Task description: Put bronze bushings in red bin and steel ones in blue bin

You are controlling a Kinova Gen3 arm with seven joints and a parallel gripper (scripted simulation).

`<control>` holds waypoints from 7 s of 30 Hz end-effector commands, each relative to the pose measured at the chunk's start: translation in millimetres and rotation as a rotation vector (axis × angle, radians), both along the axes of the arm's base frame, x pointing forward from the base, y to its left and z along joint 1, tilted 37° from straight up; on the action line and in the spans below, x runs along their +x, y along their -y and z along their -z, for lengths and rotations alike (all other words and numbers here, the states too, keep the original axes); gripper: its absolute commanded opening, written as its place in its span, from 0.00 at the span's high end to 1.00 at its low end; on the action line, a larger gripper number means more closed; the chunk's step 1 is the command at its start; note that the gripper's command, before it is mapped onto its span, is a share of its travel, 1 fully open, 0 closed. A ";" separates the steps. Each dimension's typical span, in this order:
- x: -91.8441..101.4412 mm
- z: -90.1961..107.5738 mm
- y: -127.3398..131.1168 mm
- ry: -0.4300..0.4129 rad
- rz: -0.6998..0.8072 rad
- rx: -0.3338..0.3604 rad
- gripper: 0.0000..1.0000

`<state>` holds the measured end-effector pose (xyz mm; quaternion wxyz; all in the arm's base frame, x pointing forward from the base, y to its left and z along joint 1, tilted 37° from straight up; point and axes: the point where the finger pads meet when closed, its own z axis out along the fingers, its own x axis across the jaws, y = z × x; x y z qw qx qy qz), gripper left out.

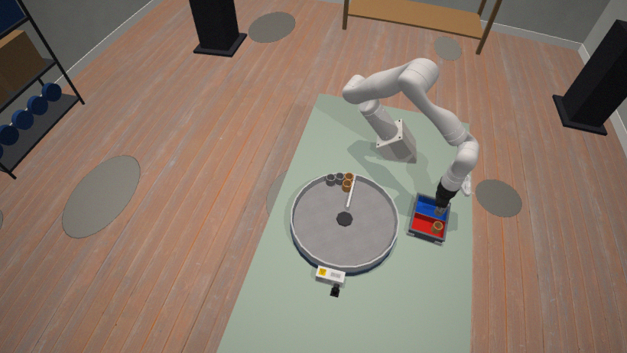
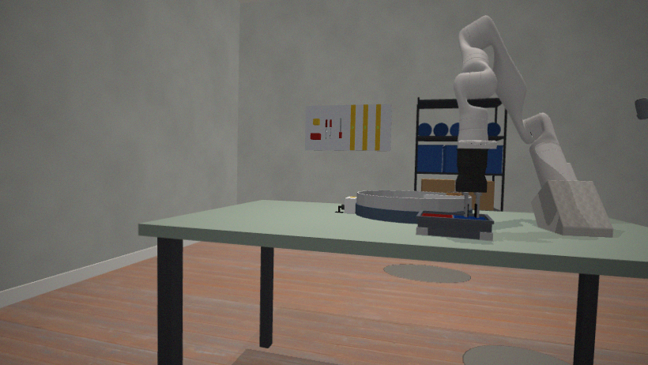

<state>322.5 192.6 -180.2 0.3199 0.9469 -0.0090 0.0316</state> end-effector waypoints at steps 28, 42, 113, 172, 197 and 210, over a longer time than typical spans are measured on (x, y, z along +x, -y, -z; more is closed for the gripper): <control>-5.0 -79.5 -61.5 0.002 -0.001 0.003 0.53; -5.2 -79.1 -61.0 0.001 -0.001 0.002 0.53; -8.7 -148.9 35.4 0.001 -0.001 0.002 0.55; -19.2 -358.3 324.9 0.002 -0.001 0.003 0.55; -17.3 -332.9 344.6 0.001 -0.001 0.001 0.55; -16.6 -323.7 351.7 0.001 -0.001 0.001 0.55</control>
